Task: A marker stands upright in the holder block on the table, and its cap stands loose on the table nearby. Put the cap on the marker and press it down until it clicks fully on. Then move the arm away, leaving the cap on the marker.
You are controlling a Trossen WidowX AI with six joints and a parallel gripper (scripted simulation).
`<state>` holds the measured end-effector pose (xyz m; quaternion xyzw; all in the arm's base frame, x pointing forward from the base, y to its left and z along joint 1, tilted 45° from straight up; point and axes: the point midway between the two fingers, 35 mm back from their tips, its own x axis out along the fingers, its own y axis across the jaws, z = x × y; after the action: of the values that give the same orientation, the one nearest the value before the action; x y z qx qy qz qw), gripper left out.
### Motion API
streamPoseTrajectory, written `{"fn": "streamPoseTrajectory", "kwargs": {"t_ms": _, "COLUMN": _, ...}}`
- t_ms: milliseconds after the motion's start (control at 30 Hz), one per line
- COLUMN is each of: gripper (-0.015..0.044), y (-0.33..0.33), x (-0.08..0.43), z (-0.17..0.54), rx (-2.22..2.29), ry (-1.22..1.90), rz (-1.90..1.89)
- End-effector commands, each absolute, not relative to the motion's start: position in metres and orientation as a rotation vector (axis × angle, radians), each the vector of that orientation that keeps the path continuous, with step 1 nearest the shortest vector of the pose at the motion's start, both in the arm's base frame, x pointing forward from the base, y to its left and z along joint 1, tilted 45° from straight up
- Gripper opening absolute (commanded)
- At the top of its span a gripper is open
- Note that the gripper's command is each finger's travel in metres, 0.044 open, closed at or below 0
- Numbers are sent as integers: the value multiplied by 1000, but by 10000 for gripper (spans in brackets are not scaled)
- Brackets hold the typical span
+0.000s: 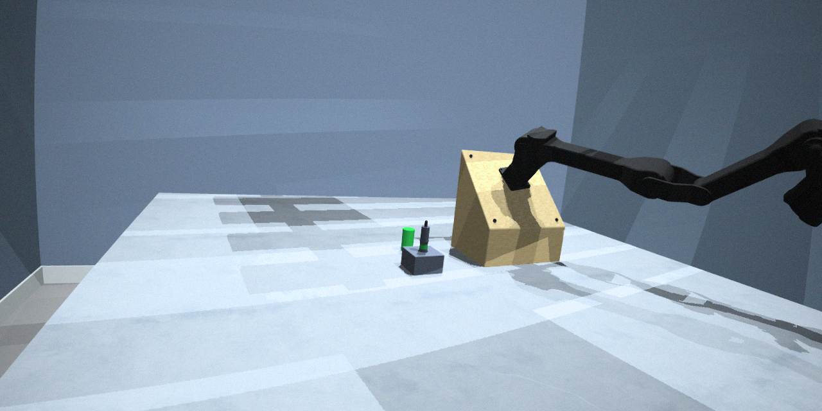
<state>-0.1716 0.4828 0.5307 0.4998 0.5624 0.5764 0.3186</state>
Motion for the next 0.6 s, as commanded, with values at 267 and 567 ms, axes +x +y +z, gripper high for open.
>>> {"fn": "streamPoseTrajectory", "kwargs": {"t_ms": 267, "gripper": 239, "y": 411, "x": -156, "z": 617, "rx": 1568, "ry": 1401, "rz": 1688}}
{"fn": "streamPoseTrajectory", "kwargs": {"t_ms": 567, "gripper": 239, "y": 343, "x": -135, "z": 672, "rx": 1781, "ry": 1438, "rz": 1802}}
